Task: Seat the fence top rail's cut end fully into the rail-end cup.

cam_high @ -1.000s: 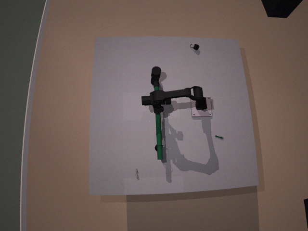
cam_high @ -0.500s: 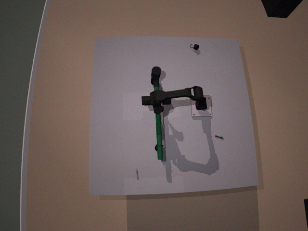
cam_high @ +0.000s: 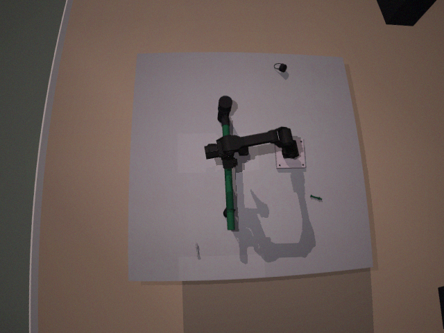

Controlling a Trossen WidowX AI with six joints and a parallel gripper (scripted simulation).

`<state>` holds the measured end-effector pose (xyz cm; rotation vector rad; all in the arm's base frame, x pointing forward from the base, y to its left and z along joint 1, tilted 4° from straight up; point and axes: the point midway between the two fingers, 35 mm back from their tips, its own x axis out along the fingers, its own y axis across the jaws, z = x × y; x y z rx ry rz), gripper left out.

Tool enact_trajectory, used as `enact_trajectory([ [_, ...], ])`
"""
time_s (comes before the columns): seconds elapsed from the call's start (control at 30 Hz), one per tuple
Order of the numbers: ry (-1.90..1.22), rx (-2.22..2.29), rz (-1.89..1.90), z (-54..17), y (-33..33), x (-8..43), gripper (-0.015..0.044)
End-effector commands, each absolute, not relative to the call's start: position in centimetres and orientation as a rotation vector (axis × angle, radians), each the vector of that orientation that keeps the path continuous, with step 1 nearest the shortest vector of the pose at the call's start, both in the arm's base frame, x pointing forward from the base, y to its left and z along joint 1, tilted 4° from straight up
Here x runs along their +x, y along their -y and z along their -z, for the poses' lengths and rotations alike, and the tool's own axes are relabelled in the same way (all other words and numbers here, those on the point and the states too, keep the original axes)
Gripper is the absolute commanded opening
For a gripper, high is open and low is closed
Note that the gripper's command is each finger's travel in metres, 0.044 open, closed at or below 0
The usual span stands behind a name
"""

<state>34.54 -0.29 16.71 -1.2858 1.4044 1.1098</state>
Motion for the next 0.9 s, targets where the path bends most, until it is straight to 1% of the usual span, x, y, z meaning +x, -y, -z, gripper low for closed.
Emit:
enact_trajectory([
  [0.0, -1.398, -1.29, -1.106, -17.0, 0.2, 34.5, 0.044],
  [0.2, -1.325, -1.337, -1.063, -20.7, -0.5, 34.3, 0.044],
  [0.87, -1.325, -1.337, -1.063, -20.7, -0.5, 34.3, 0.044],
])
